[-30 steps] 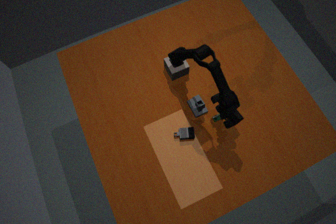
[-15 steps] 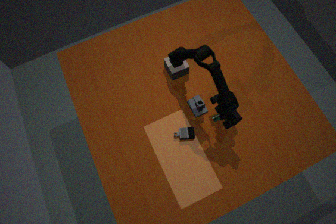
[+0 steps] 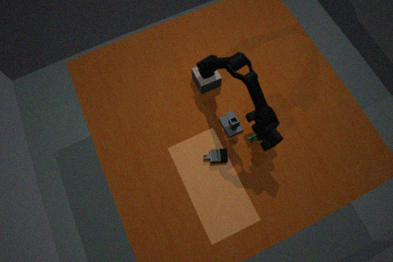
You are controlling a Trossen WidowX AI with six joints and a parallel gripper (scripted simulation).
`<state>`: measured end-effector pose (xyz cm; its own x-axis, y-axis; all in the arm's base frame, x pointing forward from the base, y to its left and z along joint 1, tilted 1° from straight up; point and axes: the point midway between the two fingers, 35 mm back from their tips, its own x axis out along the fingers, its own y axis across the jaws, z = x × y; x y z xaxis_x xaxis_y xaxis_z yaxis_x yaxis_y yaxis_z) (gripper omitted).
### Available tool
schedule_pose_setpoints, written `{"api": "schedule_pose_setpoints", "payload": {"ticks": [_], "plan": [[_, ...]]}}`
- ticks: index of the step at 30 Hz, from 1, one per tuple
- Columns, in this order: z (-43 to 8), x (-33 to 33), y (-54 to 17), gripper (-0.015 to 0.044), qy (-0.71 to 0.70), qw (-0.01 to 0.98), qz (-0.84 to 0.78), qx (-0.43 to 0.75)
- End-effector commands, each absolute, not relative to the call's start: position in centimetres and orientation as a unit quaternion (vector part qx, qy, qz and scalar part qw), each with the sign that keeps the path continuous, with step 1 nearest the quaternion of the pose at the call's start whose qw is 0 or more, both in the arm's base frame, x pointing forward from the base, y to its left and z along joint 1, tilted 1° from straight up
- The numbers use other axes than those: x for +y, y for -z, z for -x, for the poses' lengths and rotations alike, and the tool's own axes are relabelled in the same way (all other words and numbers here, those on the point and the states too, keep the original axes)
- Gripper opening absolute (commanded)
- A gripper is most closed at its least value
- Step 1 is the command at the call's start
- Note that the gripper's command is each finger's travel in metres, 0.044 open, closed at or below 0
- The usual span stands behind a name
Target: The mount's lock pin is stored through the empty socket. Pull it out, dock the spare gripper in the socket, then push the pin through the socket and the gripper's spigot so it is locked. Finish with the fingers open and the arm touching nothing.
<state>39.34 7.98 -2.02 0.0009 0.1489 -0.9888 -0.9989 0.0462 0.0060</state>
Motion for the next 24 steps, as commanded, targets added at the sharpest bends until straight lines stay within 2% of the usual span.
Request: {"api": "schedule_pose_setpoints", "payload": {"ticks": [1,20,24], "plan": [[-39.22,7.96,2.64,0.0,-0.526,0.545,0.449,0.474],[-39.35,7.99,2.13,0.0,-0.524,0.548,0.45,0.472],[-39.35,7.99,2.13,0.0105,-0.524,0.548,0.45,0.472]]}}
